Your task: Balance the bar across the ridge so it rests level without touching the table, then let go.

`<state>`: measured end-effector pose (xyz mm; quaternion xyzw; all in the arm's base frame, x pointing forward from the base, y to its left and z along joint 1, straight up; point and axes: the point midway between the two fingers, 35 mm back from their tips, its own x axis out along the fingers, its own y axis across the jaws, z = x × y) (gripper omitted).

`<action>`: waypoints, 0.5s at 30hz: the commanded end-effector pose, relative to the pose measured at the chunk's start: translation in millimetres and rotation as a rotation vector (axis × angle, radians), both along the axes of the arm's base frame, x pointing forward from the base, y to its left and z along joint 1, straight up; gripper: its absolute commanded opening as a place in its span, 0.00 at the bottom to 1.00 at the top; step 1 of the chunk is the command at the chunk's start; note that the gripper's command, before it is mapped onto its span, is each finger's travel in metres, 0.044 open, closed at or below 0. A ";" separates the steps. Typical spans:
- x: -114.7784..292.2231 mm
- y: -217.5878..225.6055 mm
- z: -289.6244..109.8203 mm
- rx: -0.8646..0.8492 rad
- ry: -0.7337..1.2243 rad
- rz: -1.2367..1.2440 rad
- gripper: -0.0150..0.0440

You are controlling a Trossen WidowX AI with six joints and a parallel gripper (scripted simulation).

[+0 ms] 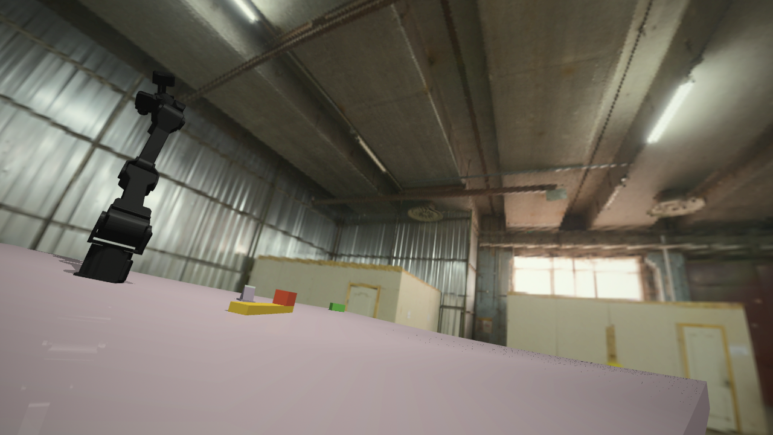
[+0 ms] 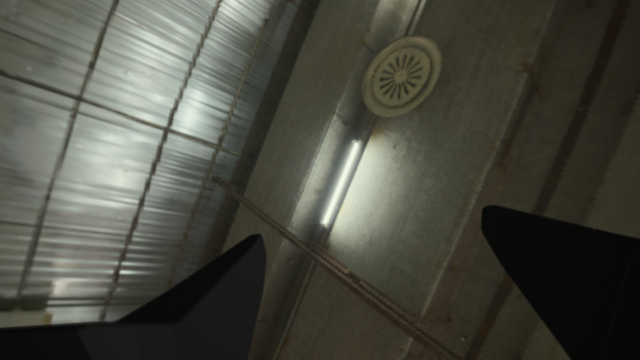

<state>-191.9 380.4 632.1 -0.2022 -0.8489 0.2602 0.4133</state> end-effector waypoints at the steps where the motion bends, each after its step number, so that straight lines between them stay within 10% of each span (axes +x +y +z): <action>1: 0.1 -1.2 1.0 0.003 0.002 0.001 0.89; 15: 36.5 -172.4 98.4 0.448 0.262 0.120 0.79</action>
